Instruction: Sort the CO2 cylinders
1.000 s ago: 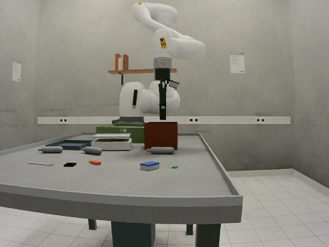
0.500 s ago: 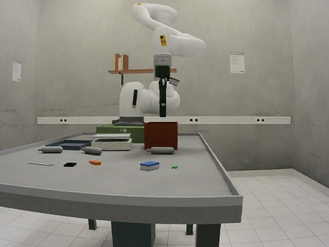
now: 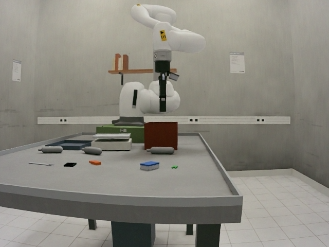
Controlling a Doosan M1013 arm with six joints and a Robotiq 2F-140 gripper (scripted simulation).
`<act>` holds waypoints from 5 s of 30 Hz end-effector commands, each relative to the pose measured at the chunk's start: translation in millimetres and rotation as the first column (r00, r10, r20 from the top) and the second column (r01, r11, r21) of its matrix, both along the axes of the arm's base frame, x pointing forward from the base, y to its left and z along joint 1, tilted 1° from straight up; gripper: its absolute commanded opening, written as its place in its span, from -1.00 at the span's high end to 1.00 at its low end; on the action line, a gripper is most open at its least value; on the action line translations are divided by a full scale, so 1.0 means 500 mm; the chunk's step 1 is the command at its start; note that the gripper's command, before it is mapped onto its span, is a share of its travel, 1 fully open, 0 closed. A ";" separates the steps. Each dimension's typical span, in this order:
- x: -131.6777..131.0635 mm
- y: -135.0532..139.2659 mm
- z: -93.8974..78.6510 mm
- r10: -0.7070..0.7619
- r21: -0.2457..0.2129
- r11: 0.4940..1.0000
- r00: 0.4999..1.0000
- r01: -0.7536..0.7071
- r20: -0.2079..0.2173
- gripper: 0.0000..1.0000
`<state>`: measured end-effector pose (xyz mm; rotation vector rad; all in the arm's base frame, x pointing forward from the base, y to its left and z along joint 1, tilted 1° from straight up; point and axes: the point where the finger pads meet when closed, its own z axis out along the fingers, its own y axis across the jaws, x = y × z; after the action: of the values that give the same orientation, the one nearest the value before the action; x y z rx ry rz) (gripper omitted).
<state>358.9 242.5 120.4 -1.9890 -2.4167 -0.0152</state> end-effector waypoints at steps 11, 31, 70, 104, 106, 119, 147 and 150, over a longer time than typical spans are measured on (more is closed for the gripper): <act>0.132 -0.067 0.011 -0.127 0.000 0.992 0.992 0.127 -0.001 0.21; 0.468 -0.479 -0.004 -0.571 -0.003 0.821 0.821 0.571 -0.007 0.21; 0.526 -0.538 -0.339 -0.571 -0.003 0.821 0.821 0.571 -0.007 0.21; 0.526 -0.538 -0.310 -0.571 -0.003 0.821 0.821 0.571 -0.007 0.80; 0.526 -0.538 -0.310 -0.571 -0.003 0.821 0.821 0.571 -0.007 0.80; 0.526 -0.542 -0.070 -0.571 -0.003 0.821 0.821 0.571 -0.007 0.80; 0.278 -0.491 -0.005 -0.127 -0.004 0.992 0.992 0.127 -0.003 0.80; 0.200 -0.476 -0.008 0.000 0.000 1.000 1.000 0.000 0.001 0.80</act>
<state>514.3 -6.7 114.4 -2.2208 -2.2103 0.0320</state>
